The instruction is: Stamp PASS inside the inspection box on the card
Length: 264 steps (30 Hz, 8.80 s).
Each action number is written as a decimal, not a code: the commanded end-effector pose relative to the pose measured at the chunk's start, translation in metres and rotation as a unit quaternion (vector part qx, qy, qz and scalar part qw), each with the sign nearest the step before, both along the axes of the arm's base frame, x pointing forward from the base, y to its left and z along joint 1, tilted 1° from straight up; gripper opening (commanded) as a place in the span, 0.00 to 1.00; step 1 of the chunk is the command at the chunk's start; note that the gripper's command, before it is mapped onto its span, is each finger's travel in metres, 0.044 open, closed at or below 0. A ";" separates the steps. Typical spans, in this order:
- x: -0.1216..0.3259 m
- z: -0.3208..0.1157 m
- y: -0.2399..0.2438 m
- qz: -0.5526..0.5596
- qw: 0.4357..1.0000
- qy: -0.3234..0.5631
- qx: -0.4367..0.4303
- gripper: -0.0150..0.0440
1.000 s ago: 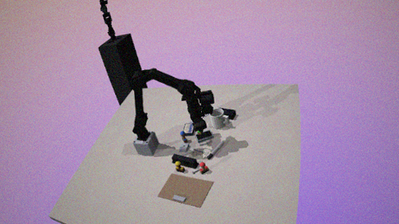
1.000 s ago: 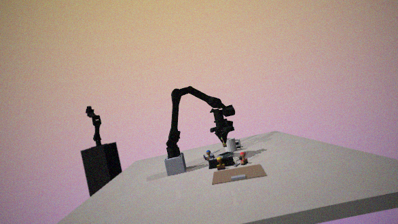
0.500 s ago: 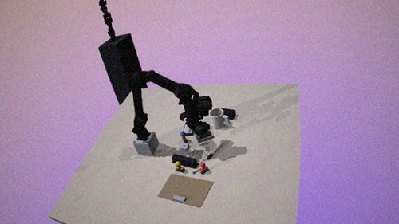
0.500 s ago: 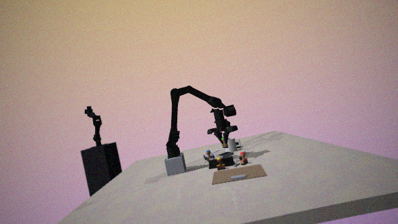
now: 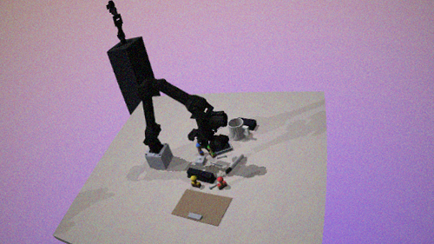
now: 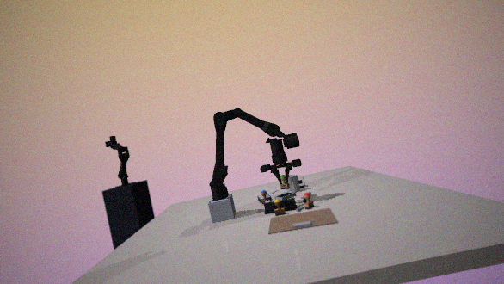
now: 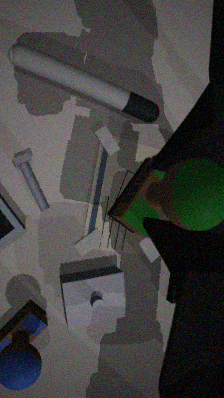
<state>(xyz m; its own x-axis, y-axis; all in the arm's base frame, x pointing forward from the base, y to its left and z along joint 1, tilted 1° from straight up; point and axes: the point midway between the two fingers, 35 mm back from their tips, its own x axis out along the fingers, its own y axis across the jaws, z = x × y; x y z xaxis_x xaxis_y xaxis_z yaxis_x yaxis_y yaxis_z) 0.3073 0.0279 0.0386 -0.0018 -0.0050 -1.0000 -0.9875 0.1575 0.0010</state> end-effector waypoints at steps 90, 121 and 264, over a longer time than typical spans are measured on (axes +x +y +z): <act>-0.003 -0.053 -0.024 0.129 0.992 -0.002 -0.002 0.25; -0.004 -0.067 -0.024 0.129 0.992 -0.004 -0.002 0.25; 0.061 0.003 0.046 0.127 0.992 -0.007 0.001 0.25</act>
<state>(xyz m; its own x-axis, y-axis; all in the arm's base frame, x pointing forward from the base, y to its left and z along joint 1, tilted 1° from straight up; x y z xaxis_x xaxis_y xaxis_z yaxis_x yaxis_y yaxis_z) 0.3575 0.0606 0.0395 0.0042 -0.0077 -1.0000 -0.9951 -0.0989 -0.0034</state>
